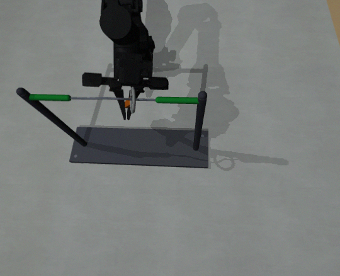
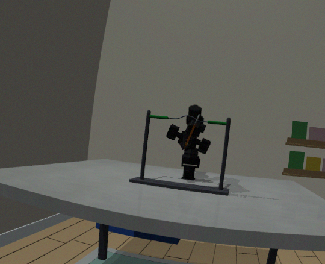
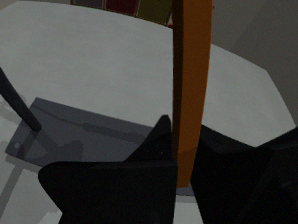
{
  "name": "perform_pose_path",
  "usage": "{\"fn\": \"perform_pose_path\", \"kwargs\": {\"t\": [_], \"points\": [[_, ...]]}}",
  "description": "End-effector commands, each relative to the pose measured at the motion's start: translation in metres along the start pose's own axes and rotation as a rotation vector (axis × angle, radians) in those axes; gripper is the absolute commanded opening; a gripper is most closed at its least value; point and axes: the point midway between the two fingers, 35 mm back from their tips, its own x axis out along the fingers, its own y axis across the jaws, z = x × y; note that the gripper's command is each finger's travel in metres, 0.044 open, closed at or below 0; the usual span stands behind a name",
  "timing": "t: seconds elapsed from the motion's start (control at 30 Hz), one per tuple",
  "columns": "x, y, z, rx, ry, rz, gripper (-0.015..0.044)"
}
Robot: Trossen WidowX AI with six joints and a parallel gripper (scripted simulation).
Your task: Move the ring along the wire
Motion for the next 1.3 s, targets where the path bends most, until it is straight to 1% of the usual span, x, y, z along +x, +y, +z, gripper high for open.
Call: {"fn": "perform_pose_path", "kwargs": {"t": [0.0,0.33,0.67,1.27], "points": [[0.001,0.009,-0.002,0.045,0.000,0.002,-0.0150],[0.001,0.038,0.002,0.210,-0.010,0.014,-0.0150],[0.000,0.060,0.009,0.314,-0.018,0.019,-0.0150],[0.000,0.084,0.017,0.360,-0.030,0.019,-0.0150]]}}
